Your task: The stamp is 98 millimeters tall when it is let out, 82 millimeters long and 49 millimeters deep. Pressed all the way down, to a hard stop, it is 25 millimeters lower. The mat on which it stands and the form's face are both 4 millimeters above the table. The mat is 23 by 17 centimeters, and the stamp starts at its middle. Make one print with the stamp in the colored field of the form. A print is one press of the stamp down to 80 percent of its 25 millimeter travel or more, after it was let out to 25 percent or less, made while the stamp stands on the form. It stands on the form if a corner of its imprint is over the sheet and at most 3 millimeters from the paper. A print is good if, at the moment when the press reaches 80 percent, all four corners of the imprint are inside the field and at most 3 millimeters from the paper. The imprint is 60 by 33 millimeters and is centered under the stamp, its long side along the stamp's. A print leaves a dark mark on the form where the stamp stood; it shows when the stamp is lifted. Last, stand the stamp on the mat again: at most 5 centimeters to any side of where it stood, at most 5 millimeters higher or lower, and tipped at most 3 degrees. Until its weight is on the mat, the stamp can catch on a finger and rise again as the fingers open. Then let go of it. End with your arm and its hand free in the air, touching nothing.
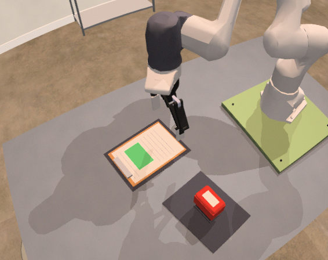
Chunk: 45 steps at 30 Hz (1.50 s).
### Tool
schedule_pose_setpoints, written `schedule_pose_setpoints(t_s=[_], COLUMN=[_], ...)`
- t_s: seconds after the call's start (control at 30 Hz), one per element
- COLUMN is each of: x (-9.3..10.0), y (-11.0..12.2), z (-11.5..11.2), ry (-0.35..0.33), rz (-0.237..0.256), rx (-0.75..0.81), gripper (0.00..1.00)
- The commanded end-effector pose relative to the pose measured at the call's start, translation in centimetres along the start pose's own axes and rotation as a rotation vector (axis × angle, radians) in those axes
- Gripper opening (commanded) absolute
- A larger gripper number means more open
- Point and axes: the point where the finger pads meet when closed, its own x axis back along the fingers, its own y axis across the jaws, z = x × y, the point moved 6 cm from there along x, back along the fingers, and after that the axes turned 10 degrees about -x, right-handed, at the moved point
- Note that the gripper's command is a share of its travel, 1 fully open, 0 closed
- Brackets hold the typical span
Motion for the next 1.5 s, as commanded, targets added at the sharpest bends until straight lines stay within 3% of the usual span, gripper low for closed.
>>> schedule_pose_setpoints(t_s=[0.0, 0.2, 0.3, 0.37, 0.53, 0.6, 0.77, 1.03, 1.07, 1.17, 1.27, 1.47], x=[0.0, 0.1, 0.8, 1.9, 6.2, 6.2, 10.0, 11.0, 11.0, 11.0, 10.9, 10.1], y=[-0.1, -0.2, -0.4, -0.7, -1.0, -1.0, -0.3, 0.1, 0.1, 0.1, -0.5, -5.5], z=[0.0, 0.0, 0.1, 0.2, 0.2, 0.2, -0.3, -0.6, -0.5, -0.5, -0.5, -0.5], ry=[0.001, 0.001, -0.001, -0.002, 0.025, 0.025, 0.069, 0.101, 0.100, 0.100, 0.092, 0.073], rz=[0.003, 0.003, 0.003, 0.004, 0.006, 0.006, 0.006, 0.016, 0.017, 0.018, 0.017, 0.016], rx=[-0.009, 0.003, 0.130, 0.312, 0.468, 0.468, 0.643, 0.838, 0.863, 0.890, 1.020, 1.217], gripper=[1.00, 1.00, 1.00, 1.00, 1.00, 1.00, 1.00, 1.00, 0.53, 0.53, 0.53, 0.53])
